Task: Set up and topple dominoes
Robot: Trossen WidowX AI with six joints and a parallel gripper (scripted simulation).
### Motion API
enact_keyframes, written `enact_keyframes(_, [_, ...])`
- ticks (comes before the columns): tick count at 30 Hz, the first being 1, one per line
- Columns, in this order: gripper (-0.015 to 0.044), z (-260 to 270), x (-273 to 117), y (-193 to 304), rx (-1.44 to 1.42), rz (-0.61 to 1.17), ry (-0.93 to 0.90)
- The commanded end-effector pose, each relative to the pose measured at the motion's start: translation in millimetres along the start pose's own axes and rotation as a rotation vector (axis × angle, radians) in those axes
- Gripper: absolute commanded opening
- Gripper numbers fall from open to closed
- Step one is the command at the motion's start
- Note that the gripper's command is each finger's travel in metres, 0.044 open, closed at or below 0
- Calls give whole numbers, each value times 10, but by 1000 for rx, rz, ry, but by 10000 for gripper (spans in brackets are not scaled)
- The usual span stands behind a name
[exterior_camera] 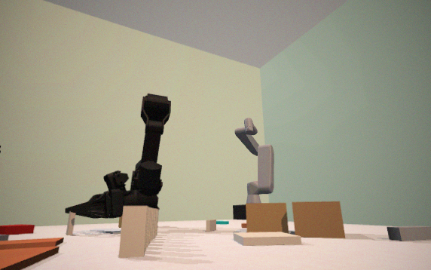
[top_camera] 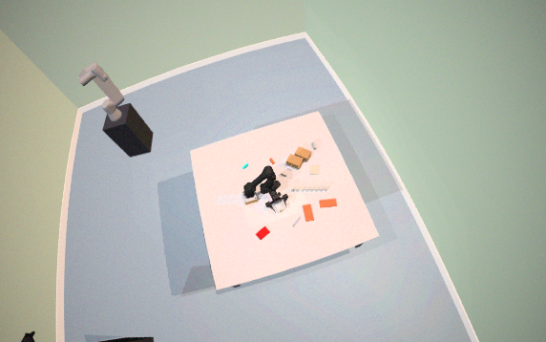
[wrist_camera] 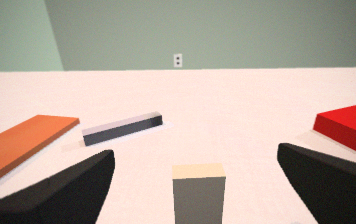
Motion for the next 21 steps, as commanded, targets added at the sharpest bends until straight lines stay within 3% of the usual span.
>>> enact_keyframes(1, [440, 51, -16, -152, 11, -3, -1])
enact_keyframes(11, [440, 226, 75, -546, 48, 10, -1])
enact_keyframes(21, [440, 580, 621, -398, -148, 439, 17])
Point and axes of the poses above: the point midway between the two fingers, 35 mm back from their tips, its own x axis out along the fingers, its own z axis across the jaws, y = z × x, the point moved 5 cm from there along -x, back along the fingers, and after that the axes turned 11 degrees about x, right-handed, at the moved point
